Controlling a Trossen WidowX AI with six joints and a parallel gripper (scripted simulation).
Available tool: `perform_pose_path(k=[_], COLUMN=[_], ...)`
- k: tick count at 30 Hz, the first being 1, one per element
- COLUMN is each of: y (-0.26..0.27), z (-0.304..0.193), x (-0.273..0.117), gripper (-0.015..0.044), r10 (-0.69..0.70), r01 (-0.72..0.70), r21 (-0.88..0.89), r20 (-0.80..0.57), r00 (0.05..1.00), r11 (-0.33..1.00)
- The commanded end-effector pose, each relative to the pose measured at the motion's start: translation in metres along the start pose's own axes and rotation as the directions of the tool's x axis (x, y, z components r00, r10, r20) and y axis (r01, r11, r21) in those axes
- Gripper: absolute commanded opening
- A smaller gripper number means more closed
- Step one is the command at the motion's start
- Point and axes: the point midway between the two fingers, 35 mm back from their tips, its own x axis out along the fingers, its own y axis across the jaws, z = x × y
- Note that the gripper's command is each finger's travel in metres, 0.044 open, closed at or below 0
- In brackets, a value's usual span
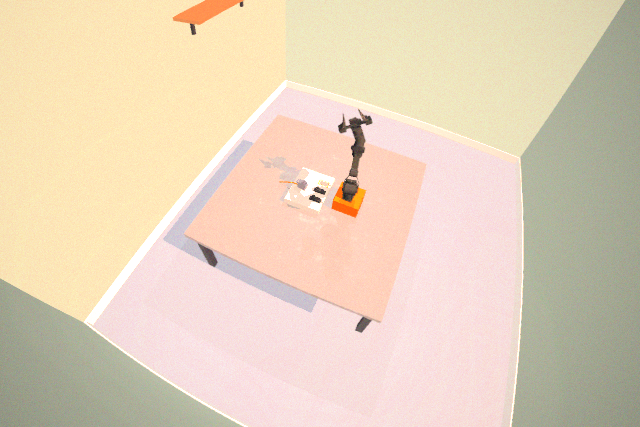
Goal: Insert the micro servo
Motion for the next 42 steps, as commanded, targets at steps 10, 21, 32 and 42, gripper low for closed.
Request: perform_pose_path(k=[10,21,32,42], y=[0.002,-0.005,-0.023,-0.047], z=[0.028,0.073,0.116,0.155], x=[0.006,0.01,0.011,0.009], gripper=[0.044,0.044,0.044,0.044], r10=[0.019,0.019,-0.016,-0.069], r01=[-0.035,-0.122,-0.235,-0.374], r21=[0.22,0.523,0.738,0.844], r20=[0.074,0.197,0.316,0.43], r00=[0.997,0.98,0.949,0.9], r11=[0.975,0.843,0.632,0.384])
